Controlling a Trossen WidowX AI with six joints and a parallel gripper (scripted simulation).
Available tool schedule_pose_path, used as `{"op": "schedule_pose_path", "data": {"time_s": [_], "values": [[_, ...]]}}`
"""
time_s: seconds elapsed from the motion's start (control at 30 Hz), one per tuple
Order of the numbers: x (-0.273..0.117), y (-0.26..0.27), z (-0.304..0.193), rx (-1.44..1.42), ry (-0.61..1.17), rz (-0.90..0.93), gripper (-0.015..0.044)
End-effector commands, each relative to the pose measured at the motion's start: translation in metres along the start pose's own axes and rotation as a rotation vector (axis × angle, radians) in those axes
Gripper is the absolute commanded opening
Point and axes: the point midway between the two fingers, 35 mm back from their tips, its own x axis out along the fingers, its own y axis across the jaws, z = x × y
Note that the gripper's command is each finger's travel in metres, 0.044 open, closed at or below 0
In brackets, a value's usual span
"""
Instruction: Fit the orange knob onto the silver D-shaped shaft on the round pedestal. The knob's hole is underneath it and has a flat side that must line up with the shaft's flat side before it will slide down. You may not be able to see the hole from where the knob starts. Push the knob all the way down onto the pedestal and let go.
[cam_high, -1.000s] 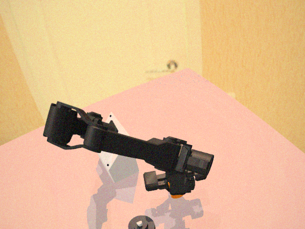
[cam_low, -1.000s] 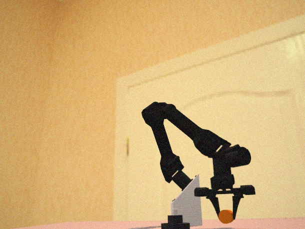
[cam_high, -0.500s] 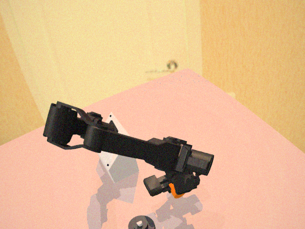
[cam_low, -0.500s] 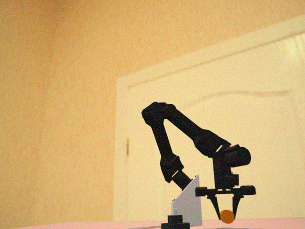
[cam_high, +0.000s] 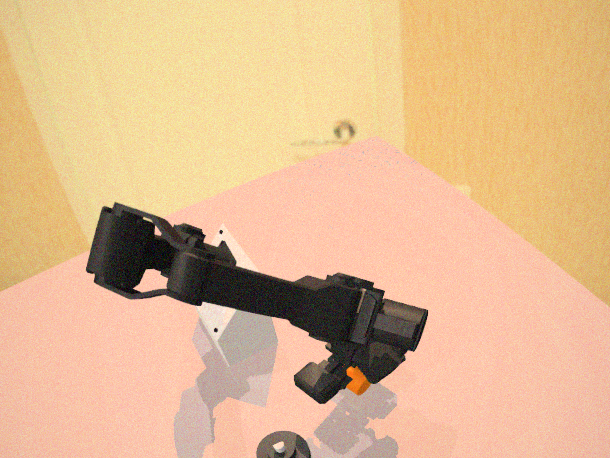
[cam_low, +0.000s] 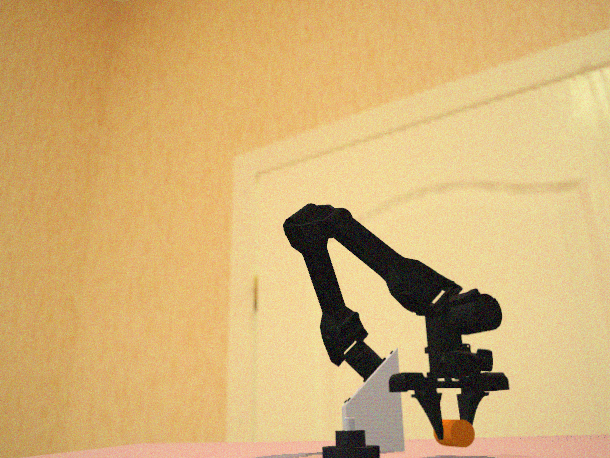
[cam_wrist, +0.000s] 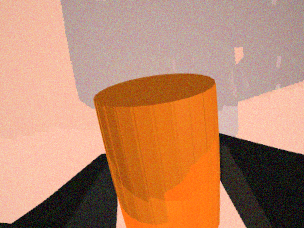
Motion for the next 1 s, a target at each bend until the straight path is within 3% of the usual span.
{"op": "schedule_pose_path", "data": {"time_s": [0.0, 0.5, 0.77, 0.97], "values": [[-0.0006, 0.0006, 0.0, -0.029, 0.0, 0.003, 0.0181], [-0.0006, 0.0006, 0.0, -0.524, 0.0, 0.003, 0.0181], [-0.0006, 0.0006, 0.0, -0.553, 0.0, 0.003, 0.0181], [-0.0006, 0.0006, 0.0, -0.739, -0.001, 0.003, 0.0181]]}}
